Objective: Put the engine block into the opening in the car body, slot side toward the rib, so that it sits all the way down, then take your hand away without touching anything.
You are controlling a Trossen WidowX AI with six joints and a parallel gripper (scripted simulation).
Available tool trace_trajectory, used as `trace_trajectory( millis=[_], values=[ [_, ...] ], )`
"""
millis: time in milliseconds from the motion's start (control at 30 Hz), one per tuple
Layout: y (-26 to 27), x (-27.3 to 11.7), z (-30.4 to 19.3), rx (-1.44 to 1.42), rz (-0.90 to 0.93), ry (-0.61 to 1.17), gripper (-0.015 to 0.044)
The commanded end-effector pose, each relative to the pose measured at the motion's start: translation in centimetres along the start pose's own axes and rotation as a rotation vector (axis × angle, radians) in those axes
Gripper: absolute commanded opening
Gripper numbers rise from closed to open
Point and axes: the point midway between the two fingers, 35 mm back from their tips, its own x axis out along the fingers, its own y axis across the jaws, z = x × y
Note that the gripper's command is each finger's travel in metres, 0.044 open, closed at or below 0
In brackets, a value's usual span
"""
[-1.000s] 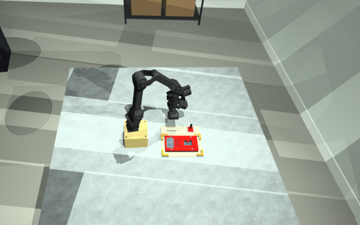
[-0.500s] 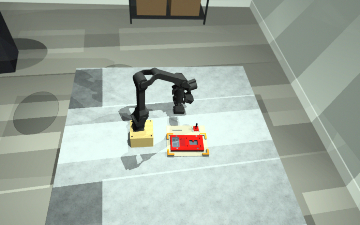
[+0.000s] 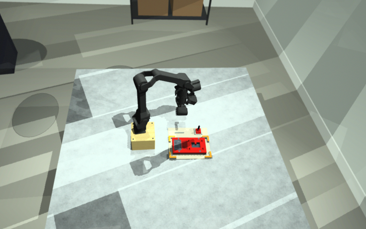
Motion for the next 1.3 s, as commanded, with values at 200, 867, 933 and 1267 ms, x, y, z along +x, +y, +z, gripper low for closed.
trace_trajectory(
  millis=[200,867,933,1267],
  values=[
    [-1.8,0.7,2.1,-0.006,-0.009,-0.008,0.0000],
    [-6.0,2.4,4.9,0.022,-0.013,-0.005,0.0000],
    [-6.5,2.7,5.2,0.022,-0.012,-0.005,0.0000],
    [-8.9,3.7,6.6,0.022,-0.011,-0.009,0.0000]
  ],
)
